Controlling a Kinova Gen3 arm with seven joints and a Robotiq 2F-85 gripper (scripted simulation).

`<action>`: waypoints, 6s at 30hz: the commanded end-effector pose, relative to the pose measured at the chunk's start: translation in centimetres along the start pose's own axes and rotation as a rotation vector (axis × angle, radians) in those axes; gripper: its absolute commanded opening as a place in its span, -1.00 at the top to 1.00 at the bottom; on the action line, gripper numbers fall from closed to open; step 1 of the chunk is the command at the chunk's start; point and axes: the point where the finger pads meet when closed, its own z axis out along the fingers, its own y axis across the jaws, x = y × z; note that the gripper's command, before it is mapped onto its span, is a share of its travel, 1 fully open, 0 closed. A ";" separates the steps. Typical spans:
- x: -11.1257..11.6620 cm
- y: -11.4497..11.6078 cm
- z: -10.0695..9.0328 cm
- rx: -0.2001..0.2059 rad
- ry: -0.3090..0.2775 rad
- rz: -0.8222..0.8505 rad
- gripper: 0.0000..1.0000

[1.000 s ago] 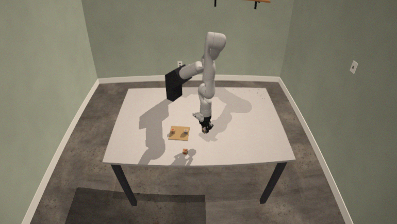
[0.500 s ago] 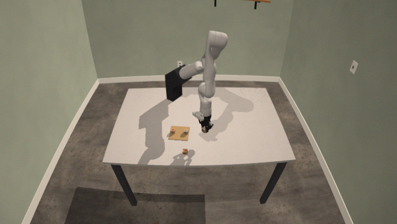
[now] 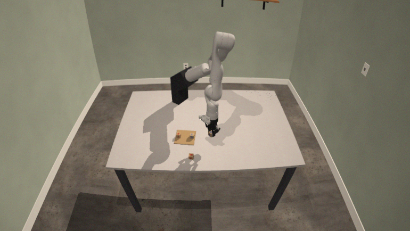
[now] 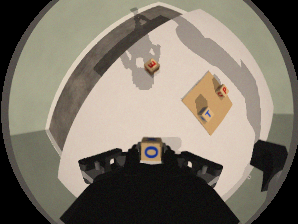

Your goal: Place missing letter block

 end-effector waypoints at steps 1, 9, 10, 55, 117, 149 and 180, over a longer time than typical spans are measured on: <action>-0.1 0.3 -0.1 -0.004 -0.003 0.023 0.47; 0.0 0.6 0.0 -0.006 -0.007 0.087 0.47; 0.0 0.7 0.0 -0.007 -0.007 0.098 0.47; 2.4 6.3 0.4 -0.058 -0.042 1.298 0.47; 8.2 15.8 -0.3 -0.041 0.002 3.511 0.47; 9.4 17.5 -0.7 0.007 -0.008 3.860 0.47; 9.4 17.5 -0.2 0.009 -0.009 3.870 0.47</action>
